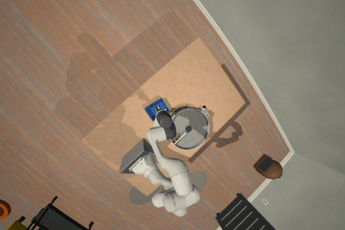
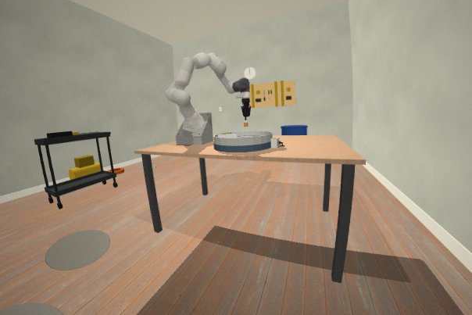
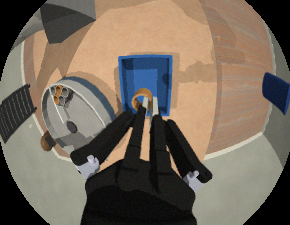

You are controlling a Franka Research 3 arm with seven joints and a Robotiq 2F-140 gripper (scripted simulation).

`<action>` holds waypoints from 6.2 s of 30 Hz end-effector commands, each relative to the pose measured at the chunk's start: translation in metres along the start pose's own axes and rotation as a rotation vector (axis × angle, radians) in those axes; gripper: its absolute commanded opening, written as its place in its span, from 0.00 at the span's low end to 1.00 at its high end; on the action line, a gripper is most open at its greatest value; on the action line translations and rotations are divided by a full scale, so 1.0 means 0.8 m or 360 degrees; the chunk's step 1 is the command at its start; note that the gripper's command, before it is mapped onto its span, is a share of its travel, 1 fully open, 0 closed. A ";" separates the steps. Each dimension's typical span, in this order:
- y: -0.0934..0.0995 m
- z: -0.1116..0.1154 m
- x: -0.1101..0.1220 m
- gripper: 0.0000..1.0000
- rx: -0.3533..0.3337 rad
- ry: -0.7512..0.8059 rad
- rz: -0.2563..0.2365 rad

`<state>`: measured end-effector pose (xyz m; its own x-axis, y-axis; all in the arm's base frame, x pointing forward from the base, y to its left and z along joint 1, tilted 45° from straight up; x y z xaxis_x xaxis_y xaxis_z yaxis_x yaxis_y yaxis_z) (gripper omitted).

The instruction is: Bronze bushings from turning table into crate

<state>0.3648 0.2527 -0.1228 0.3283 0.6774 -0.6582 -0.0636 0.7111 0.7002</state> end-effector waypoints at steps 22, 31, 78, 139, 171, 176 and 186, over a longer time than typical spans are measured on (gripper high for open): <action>0.002 -0.004 0.002 0.00 0.0000 -0.0006 0.0002; 0.002 -0.004 0.002 0.00 0.0000 -0.0006 0.0002; -0.080 -0.003 0.001 0.00 0.0000 -0.0006 0.0002; -0.081 -0.001 0.001 0.00 0.0000 -0.0006 0.0002; -0.120 0.000 0.002 0.00 0.0000 -0.0006 0.0002; -0.128 0.000 0.003 0.00 0.0000 -0.0006 0.0002; -0.132 0.000 0.003 0.00 0.0000 -0.0006 0.0002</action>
<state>0.3695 0.1772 -0.1978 0.3290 0.6723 -0.6631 -0.0590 0.7155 0.6961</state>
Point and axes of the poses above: the point where the finger pads meet when closed, its own y axis back along the fingers, its own x axis across the jaws, z = x × y, the point moved 6 cm from there along y, back along the fingers
